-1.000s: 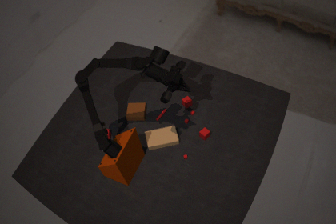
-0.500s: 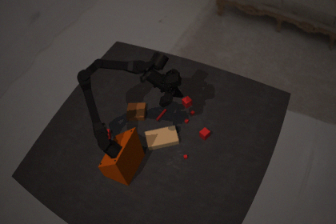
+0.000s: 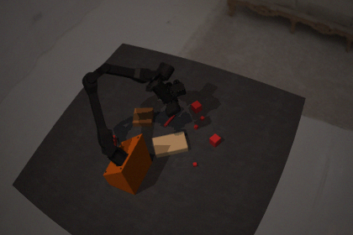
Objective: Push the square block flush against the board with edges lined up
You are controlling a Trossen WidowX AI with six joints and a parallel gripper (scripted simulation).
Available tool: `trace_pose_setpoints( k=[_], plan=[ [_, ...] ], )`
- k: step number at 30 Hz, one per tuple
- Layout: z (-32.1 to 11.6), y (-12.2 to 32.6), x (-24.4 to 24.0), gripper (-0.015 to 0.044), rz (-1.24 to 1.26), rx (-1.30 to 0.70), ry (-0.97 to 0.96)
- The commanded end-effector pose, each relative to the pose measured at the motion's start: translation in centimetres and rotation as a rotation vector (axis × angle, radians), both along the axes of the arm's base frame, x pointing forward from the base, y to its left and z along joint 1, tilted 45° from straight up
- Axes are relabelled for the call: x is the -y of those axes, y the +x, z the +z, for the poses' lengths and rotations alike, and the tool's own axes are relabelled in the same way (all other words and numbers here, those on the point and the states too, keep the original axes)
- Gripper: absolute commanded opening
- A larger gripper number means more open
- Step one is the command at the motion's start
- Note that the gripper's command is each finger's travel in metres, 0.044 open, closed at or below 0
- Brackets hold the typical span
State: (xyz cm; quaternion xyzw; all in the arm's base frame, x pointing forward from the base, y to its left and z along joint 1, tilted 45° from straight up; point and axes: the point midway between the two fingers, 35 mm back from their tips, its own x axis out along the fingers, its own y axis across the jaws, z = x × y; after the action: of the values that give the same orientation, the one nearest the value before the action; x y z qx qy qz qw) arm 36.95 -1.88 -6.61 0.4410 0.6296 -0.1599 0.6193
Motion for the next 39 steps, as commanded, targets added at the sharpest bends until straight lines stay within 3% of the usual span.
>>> trace_pose_setpoints(
  k=[1, 18, 24, 29, 39],
  plan=[
    [-0.4, -0.7, -2.5, 0.0, 0.117, 0.011, 0.063],
    [-0.2, -4.2, -12.5, 0.0, 0.575, 0.137, 0.353],
    [-0.3, -4.3, -13.1, 0.0, 0.591, 0.143, 0.364],
    [-4.0, -4.7, -16.8, 0.0, 0.59, 0.142, 0.367],
    [-4.1, -4.4, -16.8, 0.0, 0.59, 0.142, 0.367]
  ],
)
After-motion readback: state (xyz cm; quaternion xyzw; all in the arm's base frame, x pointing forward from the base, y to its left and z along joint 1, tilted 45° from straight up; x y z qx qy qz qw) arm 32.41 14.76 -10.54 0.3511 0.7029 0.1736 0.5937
